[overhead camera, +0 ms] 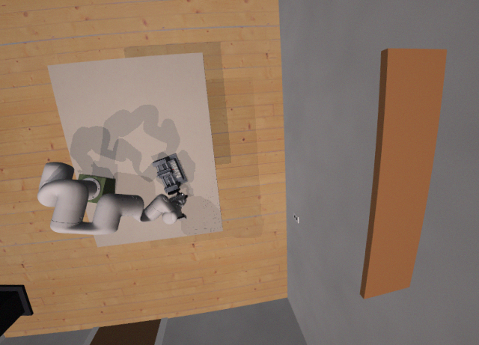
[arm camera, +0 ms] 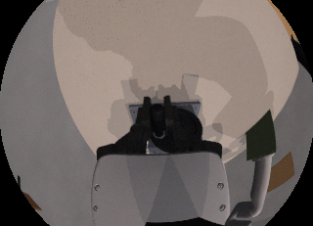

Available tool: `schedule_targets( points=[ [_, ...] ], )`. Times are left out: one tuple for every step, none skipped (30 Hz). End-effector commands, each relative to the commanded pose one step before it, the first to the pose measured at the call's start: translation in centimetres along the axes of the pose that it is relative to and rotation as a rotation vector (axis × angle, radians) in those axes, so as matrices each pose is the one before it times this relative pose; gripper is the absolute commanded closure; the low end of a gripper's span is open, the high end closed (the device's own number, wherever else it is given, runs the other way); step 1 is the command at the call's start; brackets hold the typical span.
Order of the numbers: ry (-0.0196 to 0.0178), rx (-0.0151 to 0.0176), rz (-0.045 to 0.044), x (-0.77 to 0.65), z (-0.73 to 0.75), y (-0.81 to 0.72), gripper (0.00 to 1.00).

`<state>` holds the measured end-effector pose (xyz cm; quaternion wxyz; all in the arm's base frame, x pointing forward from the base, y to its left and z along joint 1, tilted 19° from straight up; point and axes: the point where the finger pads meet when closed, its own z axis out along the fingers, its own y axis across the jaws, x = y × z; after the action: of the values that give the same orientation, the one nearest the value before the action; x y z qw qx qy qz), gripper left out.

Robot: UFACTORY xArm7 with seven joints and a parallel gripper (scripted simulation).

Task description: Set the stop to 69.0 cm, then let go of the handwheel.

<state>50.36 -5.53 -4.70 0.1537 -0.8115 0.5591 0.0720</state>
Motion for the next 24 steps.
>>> schedule_targets(
  points=[
    [0.00171, 0.00112, 0.00104, 0.106, 0.024, -0.055, 0.94],
    [0.0, 0.0, 0.0, 0.0, 0.0, 0.0, 0.94],
    [0.0, 0.0, 0.0, 0.0, 0.042, -0.016, 0.94],
    [0.0, 0.0, 0.0, 0.0, 0.044, -0.016, 0.94],
    [0.0, 0.0, 0.0, 0.0, 0.046, -0.017, 0.94],
    [0.0, 0.0, 0.0, 0.0, 0.047, -0.017, 0.94],
    [0.0, 0.0, 0.0, 0.0, 0.049, -0.018, 0.94],
    [0.0, 0.0, 0.0, 0.0, 0.053, -0.014, 0.94],
    [0.0, 0.0, 0.0, 0.0, 0.057, -0.011, 0.94],
    [0.0, 0.0, 0.0, 0.0, 0.059, -0.011, 0.94],
    [0.0, 0.0, 0.0, 0.0, 0.061, -0.011, 0.94],
    [0.0, 0.0, 0.0, 0.0, 0.063, -0.011, 0.94],
    [0.0, 0.0, 0.0, 0.0, 0.065, -0.012, 0.94],
    [0.0, 0.0, 0.0, 0.0, 0.067, -0.012, 0.94],
    [0.0, 0.0, 0.0, 0.0, 0.069, -0.012, 0.94],
    [0.0, 0.0, 0.0, 0.0, 0.077, -0.001, 0.94],
    [0.0, 0.0, 0.0, 0.0, 0.079, -0.001, 0.94],
    [0.0, 0.0, 0.0, 0.0, 0.0, 0.0, 0.94],
    [0.0, 0.0, 0.0, 0.0, 0.0, 0.0, 0.94],
    [0.0, 0.0, 0.0, 0.0, 0.081, 0.0, 0.94],
    [0.0, 0.0, 0.0, 0.0, 0.083, 0.0, 0.94],
    [0.0, 0.0, 0.0, 0.0, 0.086, 0.0, 0.94],
    [0.0, 0.0, 0.0, 0.0, 0.089, 0.003, 0.94],
    [0.0, 0.0, -0.00001, 0.0, 0.098, 0.017, 0.94]
  ],
)
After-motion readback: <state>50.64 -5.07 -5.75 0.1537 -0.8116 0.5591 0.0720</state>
